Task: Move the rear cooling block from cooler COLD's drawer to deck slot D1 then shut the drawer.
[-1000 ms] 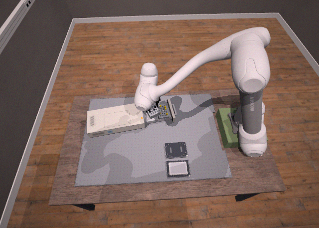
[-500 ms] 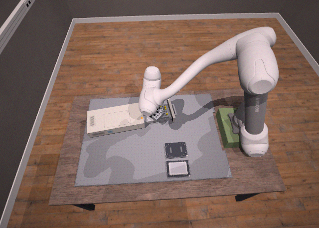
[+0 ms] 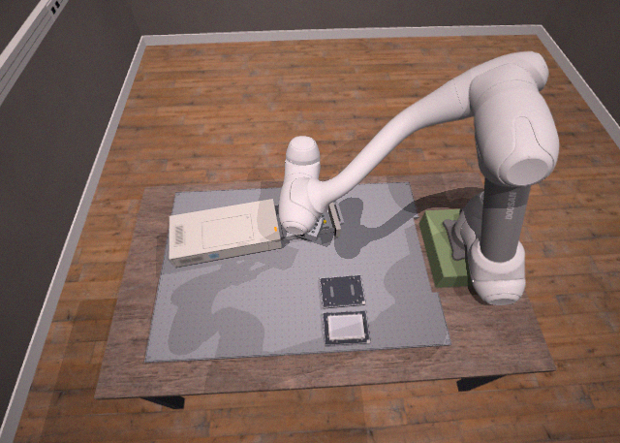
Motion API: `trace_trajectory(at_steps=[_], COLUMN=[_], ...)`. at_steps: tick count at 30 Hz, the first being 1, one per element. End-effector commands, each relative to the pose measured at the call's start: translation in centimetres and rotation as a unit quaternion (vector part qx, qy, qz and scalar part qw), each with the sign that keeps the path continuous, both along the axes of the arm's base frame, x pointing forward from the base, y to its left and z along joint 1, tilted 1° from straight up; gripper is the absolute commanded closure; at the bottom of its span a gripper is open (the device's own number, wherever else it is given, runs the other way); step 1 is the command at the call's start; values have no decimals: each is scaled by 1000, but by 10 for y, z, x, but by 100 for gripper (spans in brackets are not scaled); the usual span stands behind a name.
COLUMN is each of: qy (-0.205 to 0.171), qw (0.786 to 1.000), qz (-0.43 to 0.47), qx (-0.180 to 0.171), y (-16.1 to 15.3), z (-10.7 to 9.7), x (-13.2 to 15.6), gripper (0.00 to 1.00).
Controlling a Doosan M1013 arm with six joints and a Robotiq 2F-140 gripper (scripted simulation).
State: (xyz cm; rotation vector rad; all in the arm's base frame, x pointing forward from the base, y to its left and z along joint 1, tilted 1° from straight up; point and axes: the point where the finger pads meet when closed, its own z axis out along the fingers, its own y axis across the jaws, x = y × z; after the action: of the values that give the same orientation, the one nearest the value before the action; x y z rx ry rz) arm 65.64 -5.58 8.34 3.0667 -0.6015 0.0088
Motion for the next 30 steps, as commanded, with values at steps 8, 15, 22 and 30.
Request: trace_trajectory(at_steps=[8,15,22,30], qy=[1,2,2,2], qw=[991,980,975,975], qz=[135,200,220,220], qx=[2,1,1,1], y=[23,34,50,68], z=[0,0,0,0], x=[-14,-21,-31,-42], gripper=[90,90,90,90])
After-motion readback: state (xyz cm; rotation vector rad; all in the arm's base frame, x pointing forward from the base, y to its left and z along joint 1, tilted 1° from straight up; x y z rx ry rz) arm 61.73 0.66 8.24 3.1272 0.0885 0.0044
